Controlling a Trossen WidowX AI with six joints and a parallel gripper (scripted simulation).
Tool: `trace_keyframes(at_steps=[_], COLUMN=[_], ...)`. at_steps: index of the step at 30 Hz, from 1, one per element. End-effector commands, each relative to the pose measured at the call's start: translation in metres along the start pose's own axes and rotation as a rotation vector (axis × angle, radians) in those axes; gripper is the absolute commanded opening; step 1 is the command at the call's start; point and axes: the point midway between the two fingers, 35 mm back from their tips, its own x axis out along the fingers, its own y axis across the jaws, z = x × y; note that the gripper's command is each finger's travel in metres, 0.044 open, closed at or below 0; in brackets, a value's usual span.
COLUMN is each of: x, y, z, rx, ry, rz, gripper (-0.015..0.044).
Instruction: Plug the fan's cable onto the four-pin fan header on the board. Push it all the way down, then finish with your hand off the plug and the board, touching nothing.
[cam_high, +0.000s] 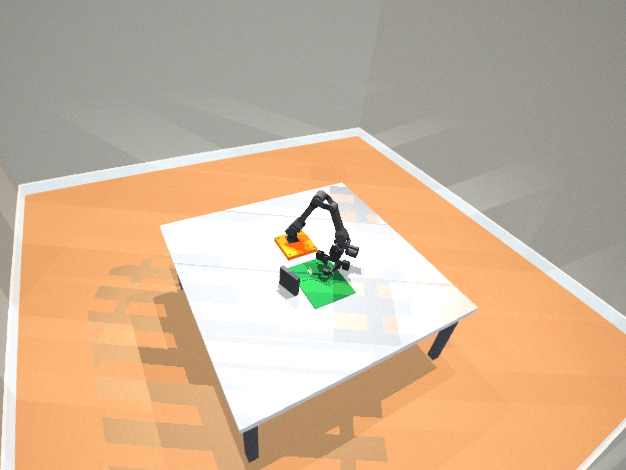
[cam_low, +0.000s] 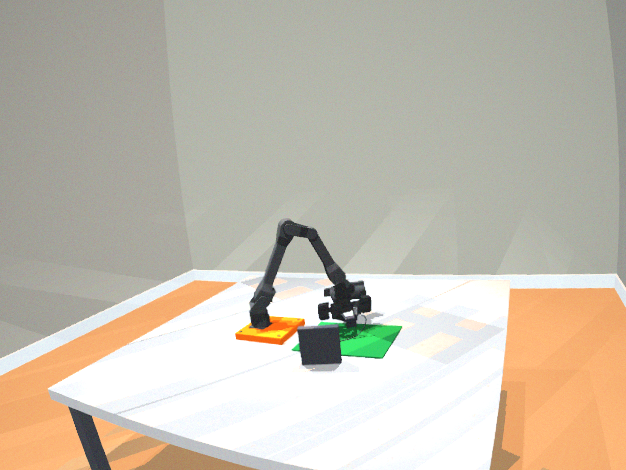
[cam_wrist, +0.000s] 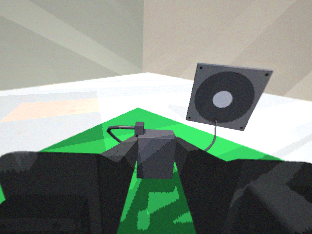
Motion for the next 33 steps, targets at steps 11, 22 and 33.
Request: trace_keyframes(at_steps=[11, 22, 33], x=[0.003, 0.005, 0.005], y=[-0.003, -0.003, -0.002], z=[-0.012, -0.021, -0.025], rx=[-0.010, -0.010, -0.001], ry=[-0.004, -0.004, 0.000], rz=[-0.001, -0.001, 0.000], gripper=[0.0000, 0.0000, 0.0000])
